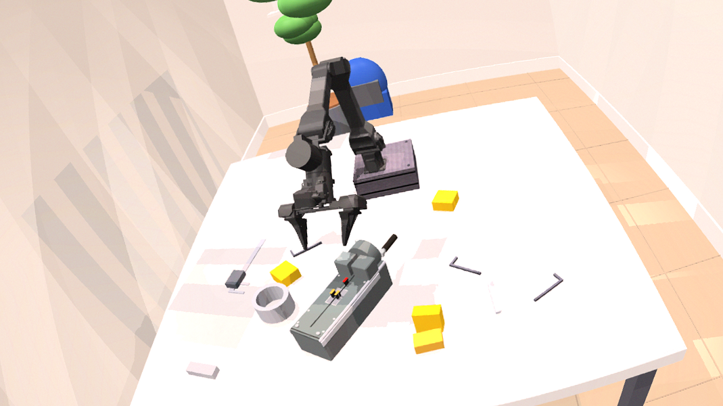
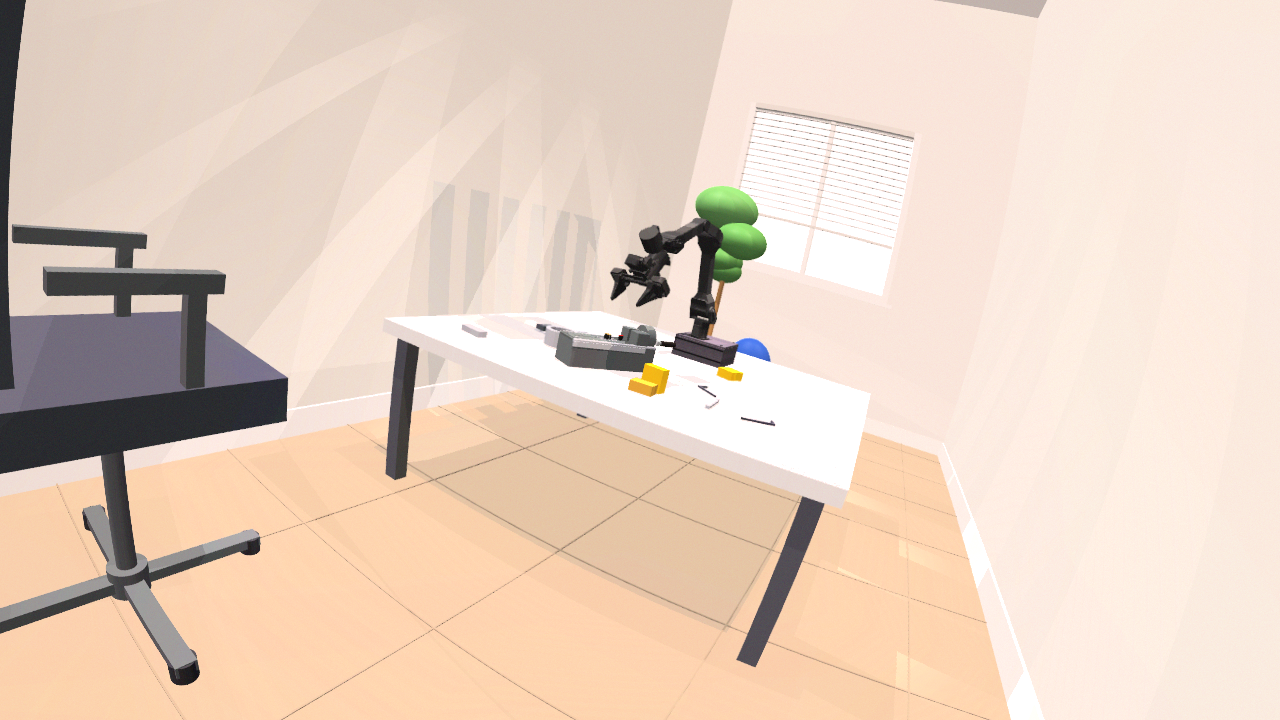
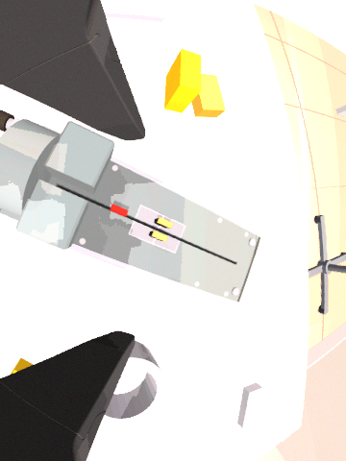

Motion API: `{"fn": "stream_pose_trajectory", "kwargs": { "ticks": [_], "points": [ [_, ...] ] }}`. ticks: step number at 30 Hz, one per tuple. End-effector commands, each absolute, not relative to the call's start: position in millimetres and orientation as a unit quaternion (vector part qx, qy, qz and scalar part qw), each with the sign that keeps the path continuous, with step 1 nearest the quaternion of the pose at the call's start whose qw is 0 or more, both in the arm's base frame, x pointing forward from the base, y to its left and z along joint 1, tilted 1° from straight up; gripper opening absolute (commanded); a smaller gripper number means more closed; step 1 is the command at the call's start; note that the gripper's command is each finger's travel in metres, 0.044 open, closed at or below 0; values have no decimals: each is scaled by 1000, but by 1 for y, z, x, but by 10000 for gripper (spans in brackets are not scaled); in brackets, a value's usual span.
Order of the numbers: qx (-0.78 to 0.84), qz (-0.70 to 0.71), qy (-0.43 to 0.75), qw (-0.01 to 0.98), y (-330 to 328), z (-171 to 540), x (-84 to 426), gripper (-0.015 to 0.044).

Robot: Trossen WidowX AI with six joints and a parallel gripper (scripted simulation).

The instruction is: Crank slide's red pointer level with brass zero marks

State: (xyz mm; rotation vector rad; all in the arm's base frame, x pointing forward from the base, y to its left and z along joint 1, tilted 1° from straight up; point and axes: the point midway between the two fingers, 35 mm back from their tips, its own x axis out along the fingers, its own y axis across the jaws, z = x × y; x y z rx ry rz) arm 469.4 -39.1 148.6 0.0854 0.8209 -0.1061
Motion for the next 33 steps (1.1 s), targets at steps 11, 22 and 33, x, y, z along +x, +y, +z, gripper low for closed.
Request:
{"fn": "stream_pose_trajectory", "kwargs": {
  "ticks": [11, 22, 33],
  "points": [
    [41, -47, 407, 911, -38, 122, 468, 440],
    [41, -48, 407, 911, -38, 132, 468, 440],
    [49, -70, 412, 907, -22, 167, 458, 440]
  ]
}}
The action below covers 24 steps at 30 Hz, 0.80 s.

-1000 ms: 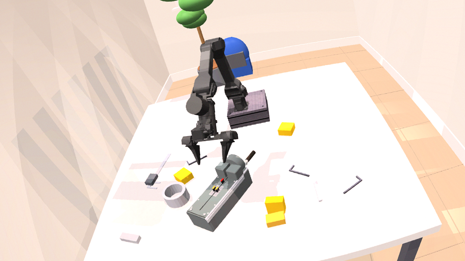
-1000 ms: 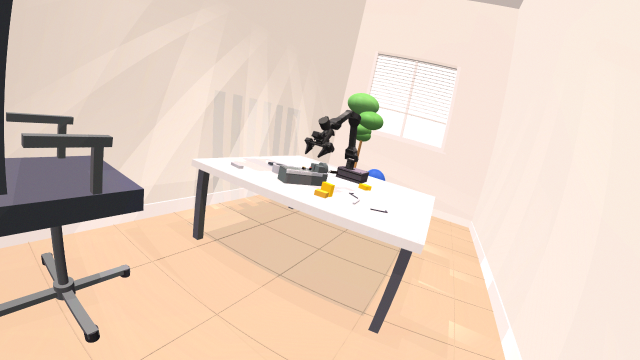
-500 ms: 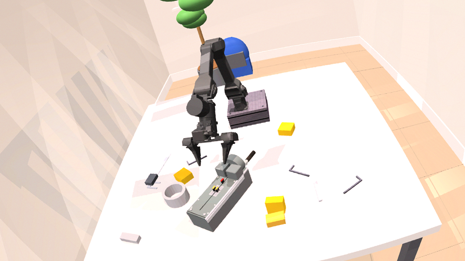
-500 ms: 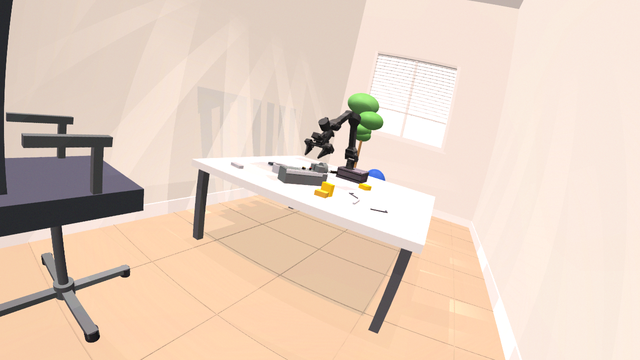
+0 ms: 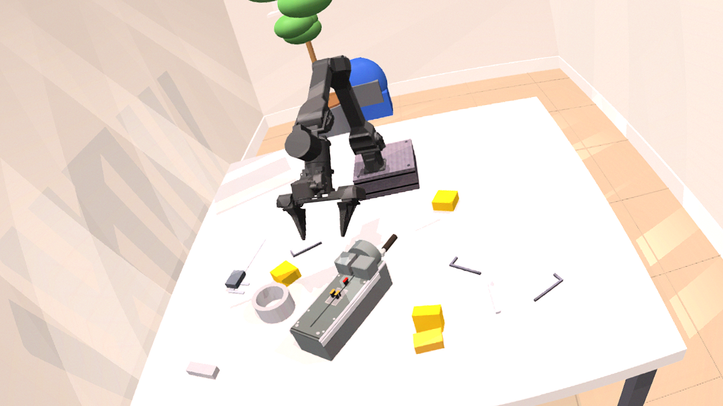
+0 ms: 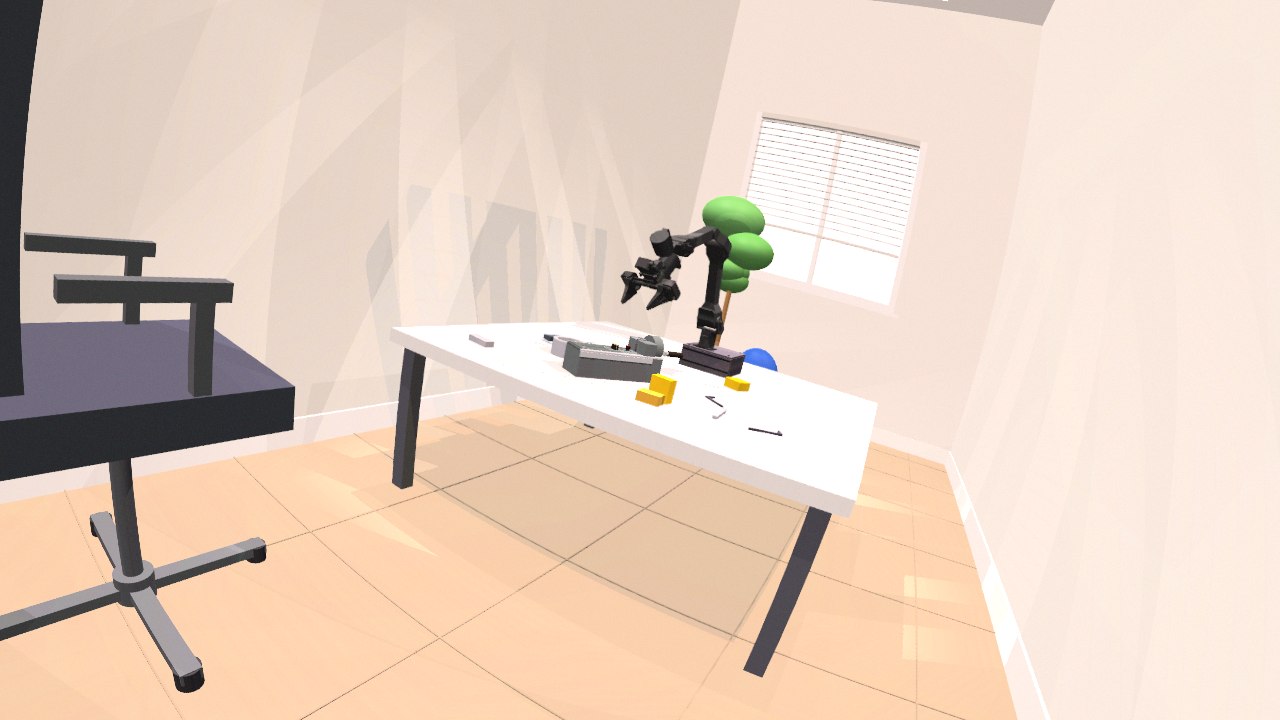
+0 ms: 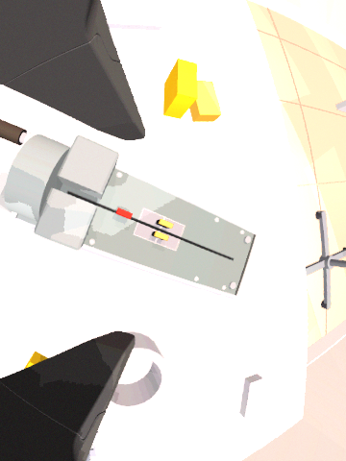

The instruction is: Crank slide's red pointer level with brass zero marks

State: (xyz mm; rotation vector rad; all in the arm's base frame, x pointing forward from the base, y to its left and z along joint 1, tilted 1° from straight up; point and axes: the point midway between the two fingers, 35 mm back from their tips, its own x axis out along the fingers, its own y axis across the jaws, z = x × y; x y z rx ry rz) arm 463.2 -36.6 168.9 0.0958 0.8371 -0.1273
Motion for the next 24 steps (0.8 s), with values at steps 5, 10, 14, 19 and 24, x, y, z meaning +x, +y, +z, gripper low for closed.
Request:
{"fn": "stream_pose_trajectory", "kwargs": {
  "ticks": [5, 10, 14, 19, 24],
  "points": [
    [64, -111, 413, 902, 8, 163, 441, 440],
    [75, -151, 403, 900, 34, 160, 422, 440],
    [84, -181, 387, 900, 52, 160, 405, 440],
    [95, -213, 359, 904, 72, 160, 384, 440],
    [97, -217, 355, 904, 74, 161, 381, 440]
  ]
}}
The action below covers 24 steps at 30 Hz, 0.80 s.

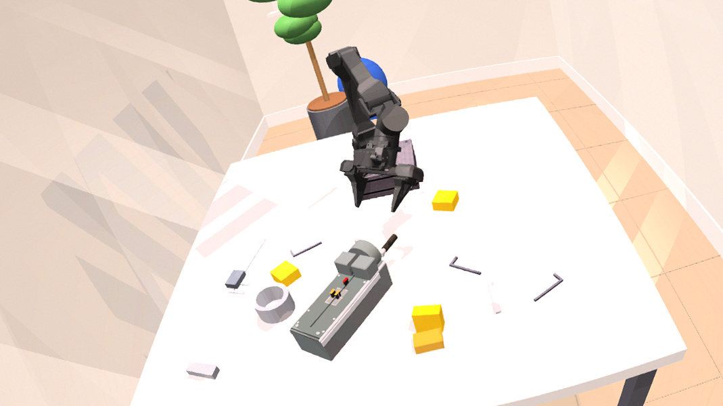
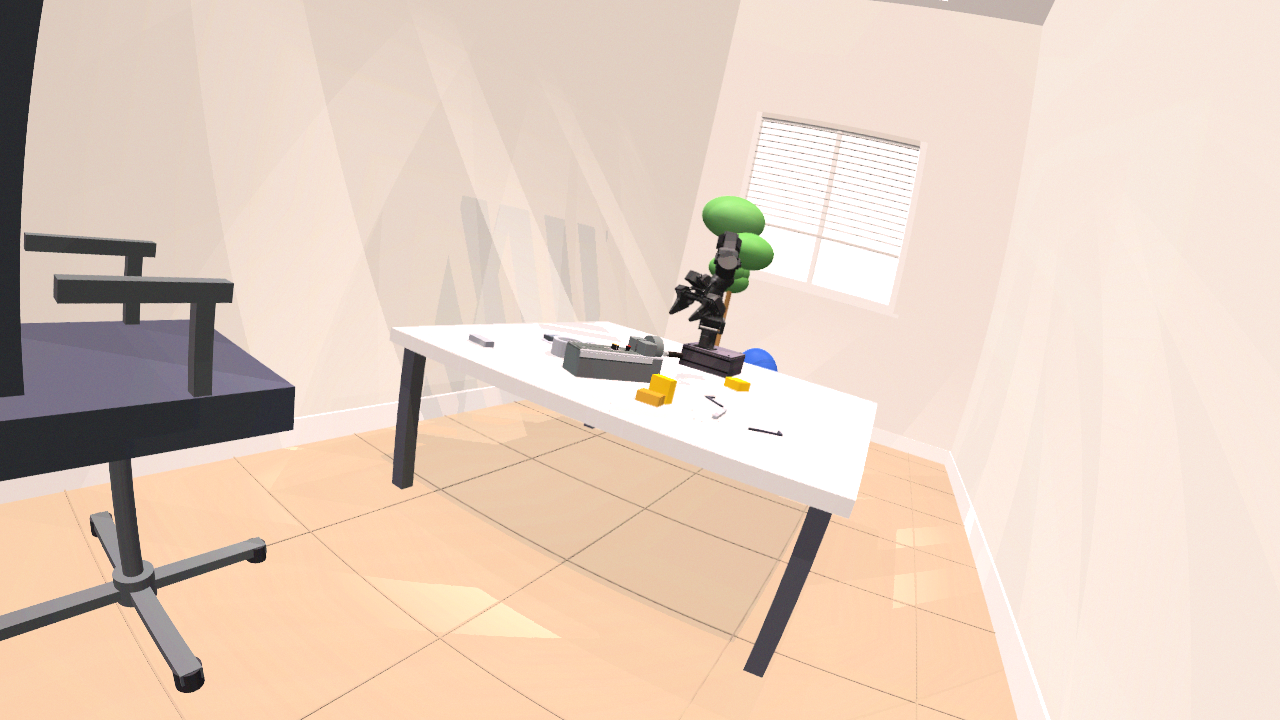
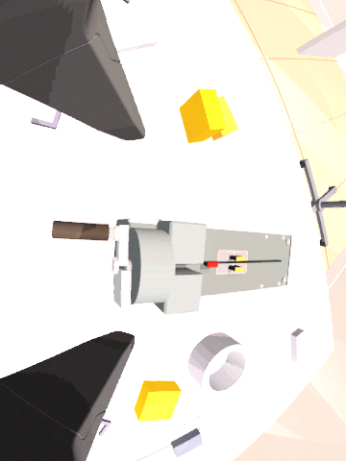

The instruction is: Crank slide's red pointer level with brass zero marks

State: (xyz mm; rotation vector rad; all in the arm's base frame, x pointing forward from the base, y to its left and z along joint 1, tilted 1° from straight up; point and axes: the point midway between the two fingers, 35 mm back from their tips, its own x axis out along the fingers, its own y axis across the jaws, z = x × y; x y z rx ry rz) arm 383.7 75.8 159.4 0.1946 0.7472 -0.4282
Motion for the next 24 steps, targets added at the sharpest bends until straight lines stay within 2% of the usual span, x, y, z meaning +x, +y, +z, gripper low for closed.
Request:
{"fn": "stream_pose_trajectory", "kwargs": {
  "ticks": [1, 15, 24],
  "points": [
    [97, -217, 355, 904, 74, 160, 381, 440],
    [97, -217, 355, 904, 75, 88, 384, 440],
    [97, -217, 355, 904, 75, 76, 385, 440]
  ]
}}
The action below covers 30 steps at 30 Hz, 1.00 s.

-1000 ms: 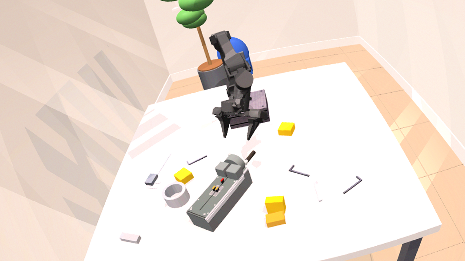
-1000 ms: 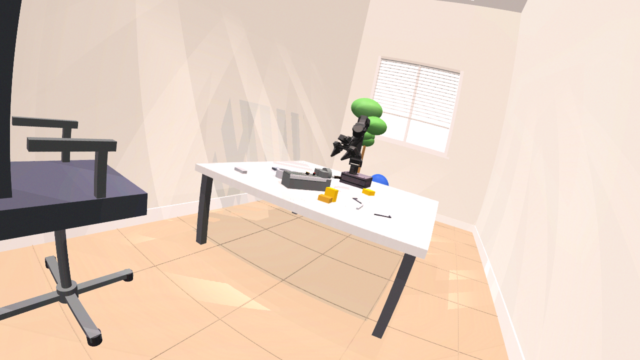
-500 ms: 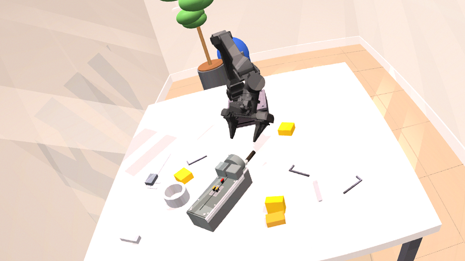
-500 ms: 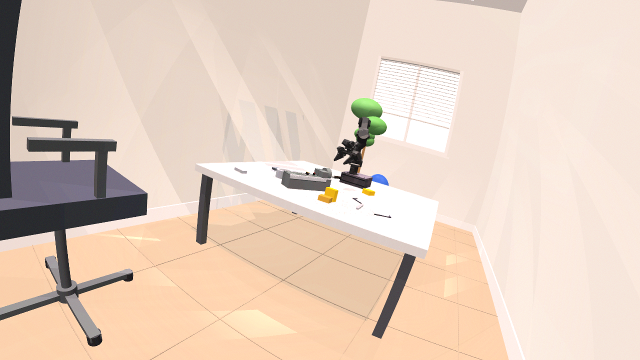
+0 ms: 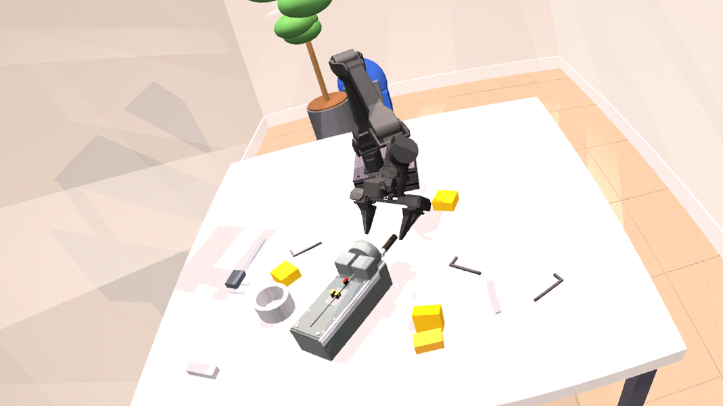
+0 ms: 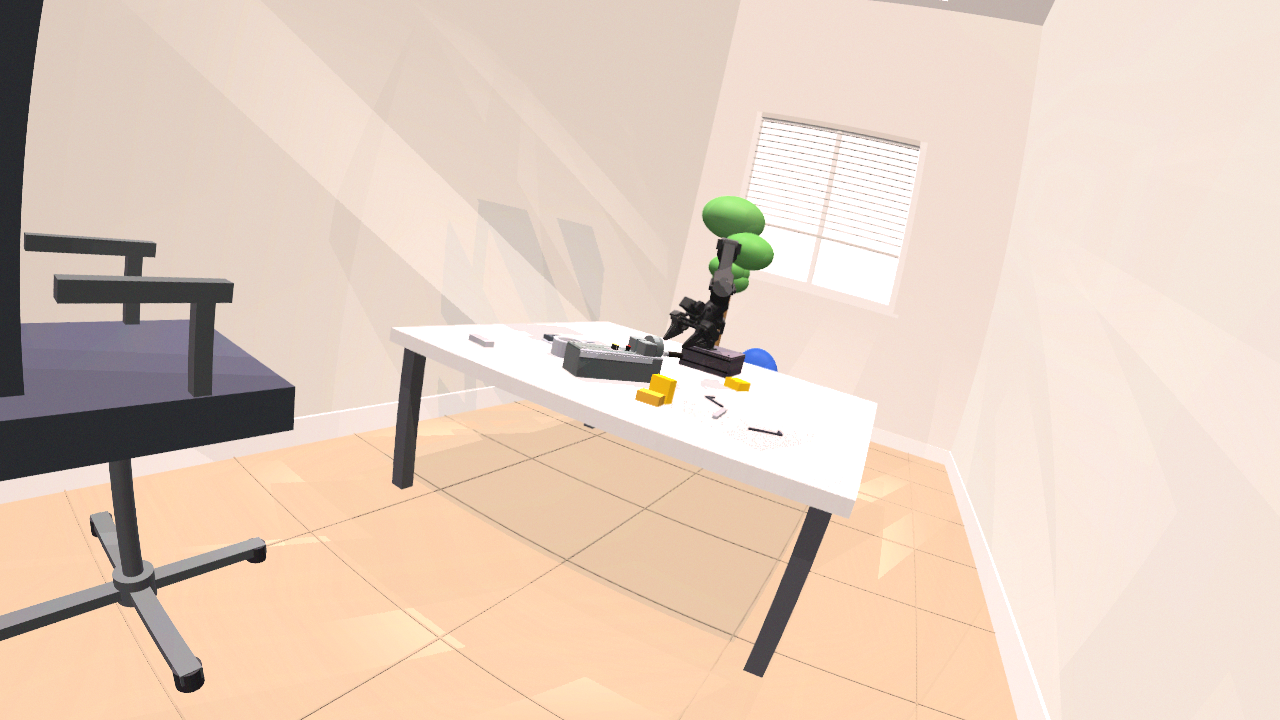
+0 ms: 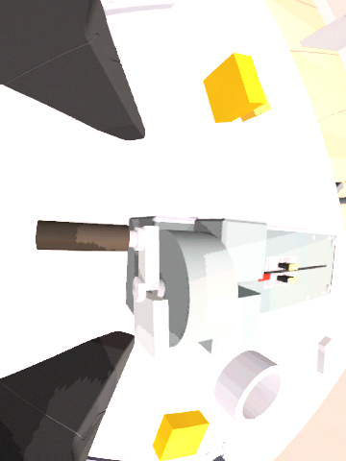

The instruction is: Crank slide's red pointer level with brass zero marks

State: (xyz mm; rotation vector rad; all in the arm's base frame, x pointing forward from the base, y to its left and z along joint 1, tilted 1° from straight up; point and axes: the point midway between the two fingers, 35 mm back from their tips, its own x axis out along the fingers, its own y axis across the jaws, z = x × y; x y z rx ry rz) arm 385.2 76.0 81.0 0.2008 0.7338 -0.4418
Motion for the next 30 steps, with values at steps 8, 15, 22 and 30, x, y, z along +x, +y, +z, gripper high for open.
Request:
{"fn": "stream_pose_trajectory", "kwargs": {
  "ticks": [8, 15, 22, 30],
  "points": [
    [97, -217, 355, 904, 75, 63, 386, 440],
    [97, -217, 355, 904, 75, 52, 386, 440],
    [97, -217, 355, 904, 75, 40, 386, 440],
    [97, -217, 355, 904, 75, 28, 386, 440]
  ]
}}
